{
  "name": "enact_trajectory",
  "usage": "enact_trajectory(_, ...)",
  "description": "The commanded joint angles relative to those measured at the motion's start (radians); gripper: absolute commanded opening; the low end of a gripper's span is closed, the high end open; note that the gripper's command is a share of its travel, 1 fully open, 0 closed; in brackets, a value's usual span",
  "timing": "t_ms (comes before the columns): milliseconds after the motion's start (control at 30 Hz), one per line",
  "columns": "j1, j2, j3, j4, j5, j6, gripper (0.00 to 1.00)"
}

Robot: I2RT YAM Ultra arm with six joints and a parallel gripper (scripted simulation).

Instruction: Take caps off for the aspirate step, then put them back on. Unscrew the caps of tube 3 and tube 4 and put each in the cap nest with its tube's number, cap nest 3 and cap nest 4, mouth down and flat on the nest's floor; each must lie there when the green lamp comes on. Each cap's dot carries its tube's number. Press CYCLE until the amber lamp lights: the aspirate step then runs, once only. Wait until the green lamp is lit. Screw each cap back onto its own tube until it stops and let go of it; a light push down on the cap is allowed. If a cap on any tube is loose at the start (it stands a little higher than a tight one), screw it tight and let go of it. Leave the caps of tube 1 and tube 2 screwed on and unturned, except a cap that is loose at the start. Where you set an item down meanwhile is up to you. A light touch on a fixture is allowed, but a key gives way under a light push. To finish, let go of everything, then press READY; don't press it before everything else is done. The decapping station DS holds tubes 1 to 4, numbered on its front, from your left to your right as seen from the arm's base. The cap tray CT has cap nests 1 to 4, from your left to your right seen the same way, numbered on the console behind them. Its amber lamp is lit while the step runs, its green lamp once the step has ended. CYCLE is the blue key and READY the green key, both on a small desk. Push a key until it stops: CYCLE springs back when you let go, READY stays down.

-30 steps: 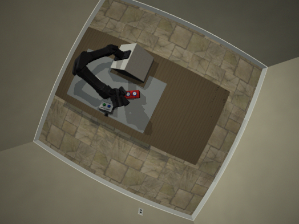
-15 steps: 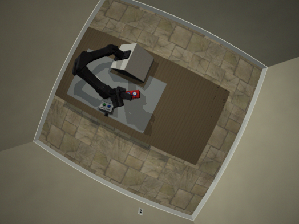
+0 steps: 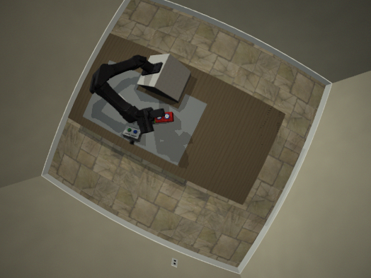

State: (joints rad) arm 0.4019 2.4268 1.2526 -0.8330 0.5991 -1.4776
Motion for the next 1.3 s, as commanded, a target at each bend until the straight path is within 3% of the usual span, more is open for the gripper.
enact_trajectory(0,0.006,-0.006,0.004,0.0,-0.001,-0.208,0.49)
enact_trajectory(267,0.006,-0.006,0.004,0.0,-0.001,-0.266,0.49)
enact_trajectory(300,0.006,-0.006,0.004,0.0,-0.001,-0.266,0.0)
enact_trajectory(767,0.006,-0.006,0.004,0.0,-0.001,-0.266,0.0)
enact_trajectory(1200,0.005,-0.006,0.003,0.002,-0.001,0.383,0.0)
enact_trajectory(1267,0.005,-0.006,0.003,0.002,-0.001,0.383,0.0)
